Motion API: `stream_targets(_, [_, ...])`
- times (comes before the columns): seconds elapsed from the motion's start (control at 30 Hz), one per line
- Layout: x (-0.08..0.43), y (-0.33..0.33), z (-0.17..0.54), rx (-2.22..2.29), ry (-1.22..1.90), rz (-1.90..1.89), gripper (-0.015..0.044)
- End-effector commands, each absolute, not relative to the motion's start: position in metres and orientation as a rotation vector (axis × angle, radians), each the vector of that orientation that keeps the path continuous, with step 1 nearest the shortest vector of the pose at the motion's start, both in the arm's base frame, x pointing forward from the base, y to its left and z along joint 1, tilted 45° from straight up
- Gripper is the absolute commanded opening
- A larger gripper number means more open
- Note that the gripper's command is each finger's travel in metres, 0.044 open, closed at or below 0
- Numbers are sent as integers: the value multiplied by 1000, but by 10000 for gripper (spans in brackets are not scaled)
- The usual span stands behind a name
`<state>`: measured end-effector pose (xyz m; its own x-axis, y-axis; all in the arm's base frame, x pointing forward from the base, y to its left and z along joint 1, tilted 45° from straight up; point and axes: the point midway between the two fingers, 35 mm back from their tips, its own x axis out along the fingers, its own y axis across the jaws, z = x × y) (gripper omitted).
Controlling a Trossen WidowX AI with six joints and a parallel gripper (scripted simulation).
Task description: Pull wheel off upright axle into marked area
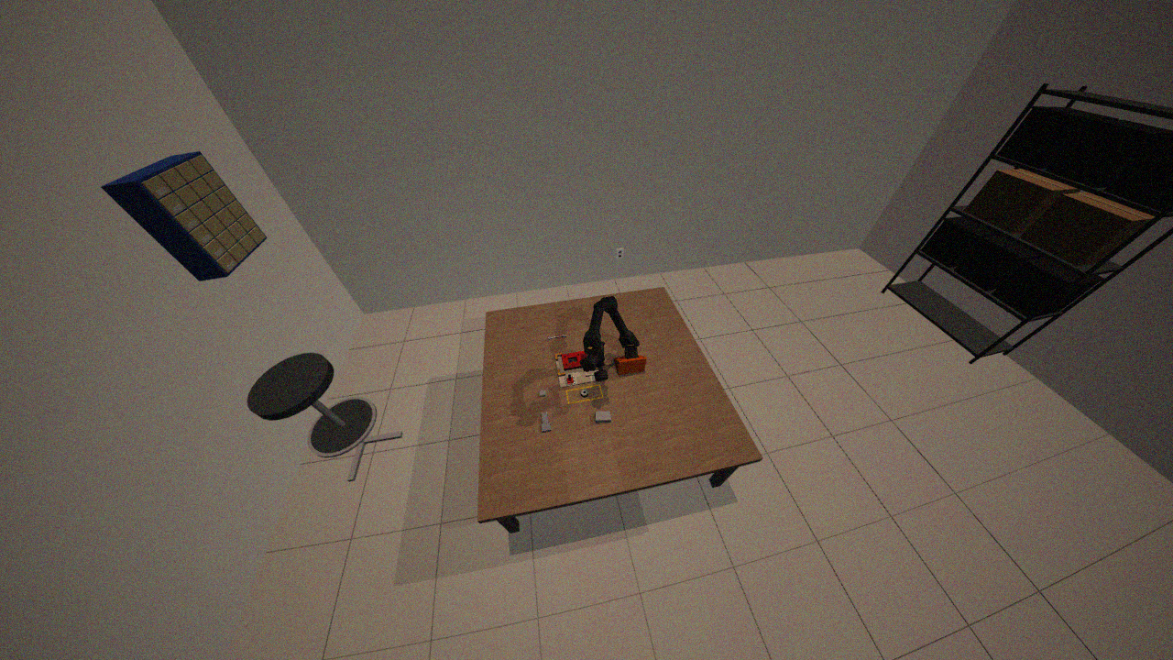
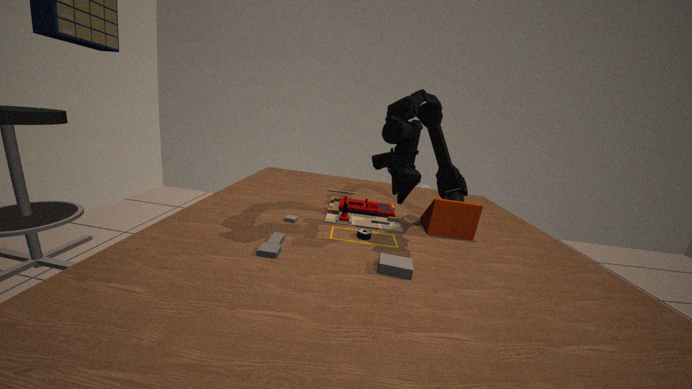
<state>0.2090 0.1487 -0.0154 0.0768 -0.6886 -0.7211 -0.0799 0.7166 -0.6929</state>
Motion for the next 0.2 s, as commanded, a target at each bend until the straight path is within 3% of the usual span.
stream_targets(0.0, [208,148,-15,-671,1447,-516,440])
stream_targets(0.17, [208,148,-15,-671,1447,-516,440])
